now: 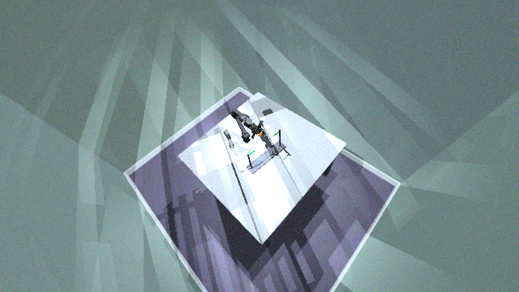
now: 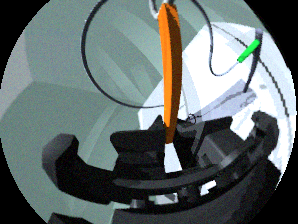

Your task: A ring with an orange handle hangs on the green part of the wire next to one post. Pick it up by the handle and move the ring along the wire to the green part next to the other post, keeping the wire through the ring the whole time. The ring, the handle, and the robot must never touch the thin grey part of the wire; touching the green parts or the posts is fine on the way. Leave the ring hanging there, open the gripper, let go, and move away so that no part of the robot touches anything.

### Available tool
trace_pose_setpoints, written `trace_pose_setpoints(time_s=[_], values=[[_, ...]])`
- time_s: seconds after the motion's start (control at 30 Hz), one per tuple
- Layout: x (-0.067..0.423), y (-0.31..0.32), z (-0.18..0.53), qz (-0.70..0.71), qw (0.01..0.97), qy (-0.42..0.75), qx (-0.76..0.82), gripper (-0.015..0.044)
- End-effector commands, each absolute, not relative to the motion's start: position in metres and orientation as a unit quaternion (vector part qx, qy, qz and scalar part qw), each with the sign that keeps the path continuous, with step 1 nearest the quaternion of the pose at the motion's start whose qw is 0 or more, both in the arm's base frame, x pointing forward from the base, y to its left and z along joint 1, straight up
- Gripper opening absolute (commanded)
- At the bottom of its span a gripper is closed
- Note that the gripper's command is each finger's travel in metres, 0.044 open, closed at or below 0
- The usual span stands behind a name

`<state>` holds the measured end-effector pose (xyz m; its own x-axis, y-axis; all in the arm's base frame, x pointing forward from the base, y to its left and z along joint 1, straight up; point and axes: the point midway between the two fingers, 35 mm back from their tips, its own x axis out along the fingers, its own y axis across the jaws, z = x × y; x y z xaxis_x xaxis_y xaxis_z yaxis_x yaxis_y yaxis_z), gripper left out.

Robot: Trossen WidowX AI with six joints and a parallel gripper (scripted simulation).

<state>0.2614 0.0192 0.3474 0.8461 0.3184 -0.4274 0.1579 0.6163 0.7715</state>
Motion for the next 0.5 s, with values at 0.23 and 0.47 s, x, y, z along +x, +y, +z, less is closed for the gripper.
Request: trace_pose_setpoints(time_s=[0.23, 0.47], values=[[0.2611, 0.0156, 0.3451, 0.025, 0.886, 0.278, 0.371, -0.015], [0.2608, 0.0126, 0.3422, 0.009, 0.901, 0.282, 0.329, -0.015]])
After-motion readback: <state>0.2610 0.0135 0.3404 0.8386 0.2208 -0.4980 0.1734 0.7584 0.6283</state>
